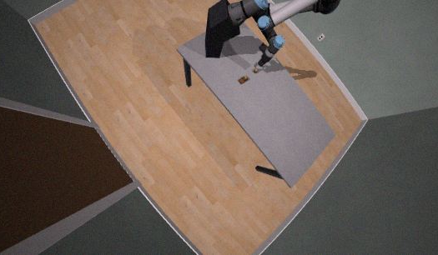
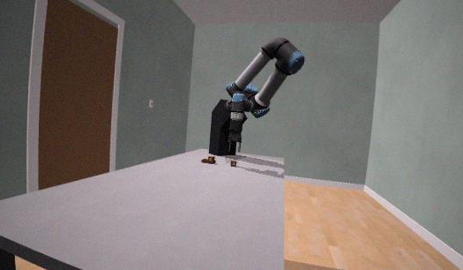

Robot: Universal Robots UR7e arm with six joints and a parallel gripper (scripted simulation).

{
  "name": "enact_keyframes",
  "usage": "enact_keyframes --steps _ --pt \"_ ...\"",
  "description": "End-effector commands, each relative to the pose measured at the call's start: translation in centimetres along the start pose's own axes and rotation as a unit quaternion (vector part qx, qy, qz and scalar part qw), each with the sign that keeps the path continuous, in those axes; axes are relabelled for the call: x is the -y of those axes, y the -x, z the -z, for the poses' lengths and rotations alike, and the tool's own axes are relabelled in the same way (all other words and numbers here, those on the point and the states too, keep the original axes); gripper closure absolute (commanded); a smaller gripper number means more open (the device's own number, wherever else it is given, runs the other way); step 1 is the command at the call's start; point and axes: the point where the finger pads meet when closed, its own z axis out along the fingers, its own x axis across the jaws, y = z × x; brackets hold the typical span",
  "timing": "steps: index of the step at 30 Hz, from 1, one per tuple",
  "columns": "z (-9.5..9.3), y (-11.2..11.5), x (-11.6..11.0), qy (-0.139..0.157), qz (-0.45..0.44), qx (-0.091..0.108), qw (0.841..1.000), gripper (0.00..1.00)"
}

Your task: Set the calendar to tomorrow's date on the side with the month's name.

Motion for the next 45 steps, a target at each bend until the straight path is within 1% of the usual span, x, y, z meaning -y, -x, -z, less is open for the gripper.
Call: enact_keyframes --steps 1,2,5,8,9,13,14,15,17,20,23,24,25,26,28,29,31,32,34,36,37,40,41,42,45 --pt "0.1 0.1 0.0 -0.003 0.066 -0.006 0.998 0.00" --pt "0.1 0.1 0.0 -0.003 0.066 -0.006 0.998 0.00" --pt "0.1 0.2 0.0 -0.002 0.129 -0.006 0.992 0.00" --pt "0.1 0.3 0.0 -0.002 0.158 -0.006 0.987 0.00" --pt "0.2 0.3 0.0 -0.002 0.181 -0.006 0.984 0.00" --pt "0.2 0.4 -0.1 -0.002 0.226 -0.006 0.974 0.00" --pt "0.2 0.4 -0.1 -0.001 0.247 -0.006 0.969 0.00" --pt "0.2 0.4 -0.1 -0.001 0.248 -0.006 0.969 0.00" --pt "0.3 0.5 -0.2 -0.001 0.285 -0.006 0.959 0.00" --pt "0.3 0.5 -0.2 -0.001 0.292 -0.006 0.956 0.00" --pt "0.3 0.6 -0.3 -0.001 0.349 -0.006 0.937 0.00" --pt "0.3 0.6 -0.3 -0.001 0.355 -0.006 0.935 0.00" --pt "0.3 0.6 -0.4 -0.001 0.373 -0.006 0.928 0.00" --pt "0.3 0.6 -0.4 -0.001 0.375 -0.006 0.927 0.00" --pt "0.4 0.6 -0.5 0.000 0.410 -0.006 0.912 0.00" --pt "0.4 0.6 -0.5 0.000 0.415 -0.006 0.910 0.00" --pt "0.4 0.6 -0.6 0.000 0.446 -0.006 0.895 0.00" --pt "0.4 0.6 -0.6 0.000 0.452 -0.006 0.892 0.00" --pt "0.4 0.6 -0.7 0.000 0.482 -0.006 0.876 0.00" --pt "0.4 0.6 -0.7 0.000 0.482 -0.006 0.876 0.00" --pt "0.4 0.6 -0.7 0.000 0.488 -0.006 0.873 0.00" --pt "0.5 0.6 -0.9 0.001 0.537 -0.006 0.843 0.00" --pt "0.5 0.5 -1.0 0.001 0.550 -0.006 0.835 0.00" --pt "0.5 0.5 -1.0 0.001 0.553 -0.006 0.833 0.00" --pt "0.5 0.5 -1.2 0.001 0.593 -0.006 0.805 0.00"
